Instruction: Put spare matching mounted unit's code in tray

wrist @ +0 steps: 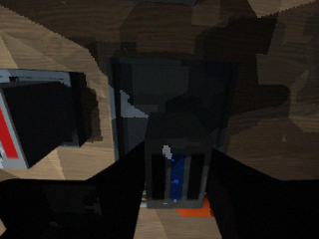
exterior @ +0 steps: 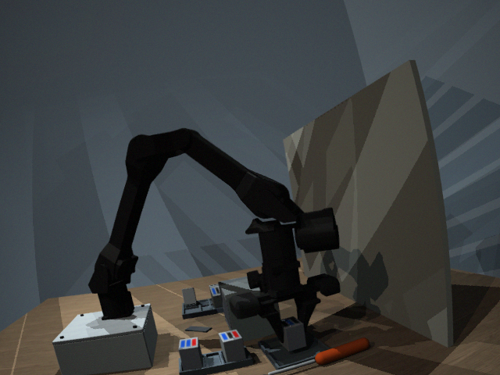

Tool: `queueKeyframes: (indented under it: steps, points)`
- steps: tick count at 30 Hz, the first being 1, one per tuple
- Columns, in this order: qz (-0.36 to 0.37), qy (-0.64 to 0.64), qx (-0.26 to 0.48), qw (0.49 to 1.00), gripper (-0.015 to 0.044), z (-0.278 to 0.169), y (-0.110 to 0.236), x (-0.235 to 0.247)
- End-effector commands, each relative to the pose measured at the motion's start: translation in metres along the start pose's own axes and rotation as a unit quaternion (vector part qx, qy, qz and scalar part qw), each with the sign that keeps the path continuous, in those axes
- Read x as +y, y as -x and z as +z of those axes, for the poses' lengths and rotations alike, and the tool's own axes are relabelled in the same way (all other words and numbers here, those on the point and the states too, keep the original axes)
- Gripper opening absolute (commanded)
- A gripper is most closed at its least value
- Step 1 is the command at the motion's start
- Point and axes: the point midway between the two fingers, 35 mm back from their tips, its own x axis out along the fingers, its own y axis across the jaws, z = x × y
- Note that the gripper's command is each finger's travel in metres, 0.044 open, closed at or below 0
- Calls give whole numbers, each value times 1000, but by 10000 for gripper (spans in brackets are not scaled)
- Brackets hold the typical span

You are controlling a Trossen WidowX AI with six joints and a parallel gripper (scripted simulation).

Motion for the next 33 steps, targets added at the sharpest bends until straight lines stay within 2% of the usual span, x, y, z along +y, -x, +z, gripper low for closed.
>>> queueKeyframes:
  steps: [1,8,10,14,16,33]
  points:
    - [0,0,0,1000,263,0,0,0]
    - [0,0,0,1000,440,0,0,0]
    - [0,0,0,1000,440,-1,11,-1]
    - [1,2,1,1000,440,-2,81,-2]
    - [1,2,1,1000,440,0,104,0]
    - [-11,1,7,1000,440,-1,111,-2]
